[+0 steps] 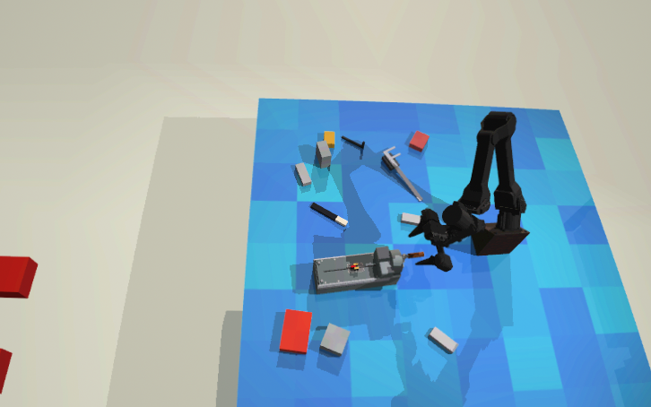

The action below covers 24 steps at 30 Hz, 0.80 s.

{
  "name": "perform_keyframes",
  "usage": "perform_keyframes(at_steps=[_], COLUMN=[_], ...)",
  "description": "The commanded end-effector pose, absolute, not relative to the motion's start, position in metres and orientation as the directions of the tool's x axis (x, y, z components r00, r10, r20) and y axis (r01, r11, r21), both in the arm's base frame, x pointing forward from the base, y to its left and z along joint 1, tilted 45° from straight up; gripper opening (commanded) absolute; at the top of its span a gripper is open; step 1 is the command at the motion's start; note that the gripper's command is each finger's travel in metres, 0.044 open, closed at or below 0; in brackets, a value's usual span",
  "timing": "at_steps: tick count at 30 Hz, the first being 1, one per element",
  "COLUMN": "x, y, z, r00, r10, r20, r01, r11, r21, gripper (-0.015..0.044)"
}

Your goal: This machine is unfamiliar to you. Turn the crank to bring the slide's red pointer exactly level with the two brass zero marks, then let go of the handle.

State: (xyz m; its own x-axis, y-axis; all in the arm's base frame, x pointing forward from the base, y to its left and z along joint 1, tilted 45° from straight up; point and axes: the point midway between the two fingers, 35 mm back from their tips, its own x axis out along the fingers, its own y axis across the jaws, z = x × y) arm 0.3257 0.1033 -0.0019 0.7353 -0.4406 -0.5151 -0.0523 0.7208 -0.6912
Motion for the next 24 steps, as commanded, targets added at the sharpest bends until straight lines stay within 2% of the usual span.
perform_keyframes(at_steps=[1, 24], x=[0.324, 0.325], y=[0.096, 0.070], z=[-0.012, -0.038], r00=[0.725, 0.725], r10=[-0.447, -0.447], r20=[-0.524, -0.523], r01=[-0.065, -0.065], r11=[0.713, 0.712], r21=[-0.699, -0.699], gripper=[0.0440, 0.0440])
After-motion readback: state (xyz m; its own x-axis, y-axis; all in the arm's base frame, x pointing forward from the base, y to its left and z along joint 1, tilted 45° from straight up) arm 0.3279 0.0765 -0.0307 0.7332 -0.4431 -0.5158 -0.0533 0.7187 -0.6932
